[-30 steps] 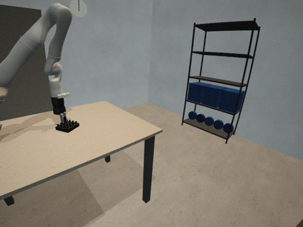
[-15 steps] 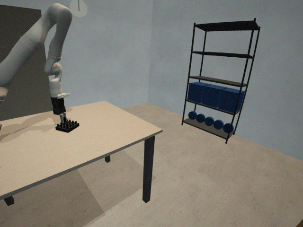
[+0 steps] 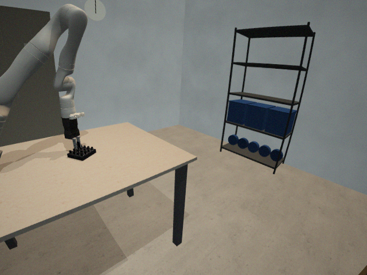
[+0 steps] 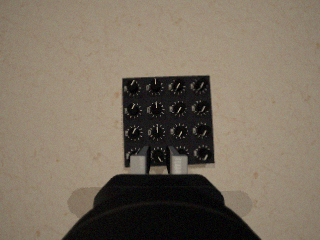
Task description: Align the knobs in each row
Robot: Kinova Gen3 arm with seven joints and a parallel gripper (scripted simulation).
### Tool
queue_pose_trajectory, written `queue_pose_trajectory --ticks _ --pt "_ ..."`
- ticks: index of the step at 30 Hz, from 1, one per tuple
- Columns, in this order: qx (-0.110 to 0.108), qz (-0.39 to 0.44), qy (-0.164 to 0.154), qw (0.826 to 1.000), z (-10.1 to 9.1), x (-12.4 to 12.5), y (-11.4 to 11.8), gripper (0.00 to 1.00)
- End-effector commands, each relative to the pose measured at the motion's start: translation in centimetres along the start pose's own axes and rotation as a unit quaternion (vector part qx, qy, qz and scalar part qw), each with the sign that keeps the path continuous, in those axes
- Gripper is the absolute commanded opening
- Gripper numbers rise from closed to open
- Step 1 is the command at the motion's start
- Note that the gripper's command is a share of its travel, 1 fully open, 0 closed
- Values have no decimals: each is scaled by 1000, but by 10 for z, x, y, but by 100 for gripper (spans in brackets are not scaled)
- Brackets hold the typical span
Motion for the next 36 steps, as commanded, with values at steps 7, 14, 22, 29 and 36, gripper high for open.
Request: queue_pose_trajectory --ticks 7,14,22,29,36 --pt "1 0 0 1000 0 0 0 30" --pt "1 0 0 1000 0 0 0 30" --pt "1 0 0 1000 0 0 0 30" --pt "1 0 0 1000 0 0 0 30" --pt "1 0 0 1000 0 0 0 30"
Point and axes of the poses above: the point where the finger pads meet when closed, its own z axis out along the fingers, its own y axis across the jaws, x = y × z, the point moved 7 cm from there along -z, back along the fingers, and after that the axes turned 2 degrees about z, right-handed, at the moved point
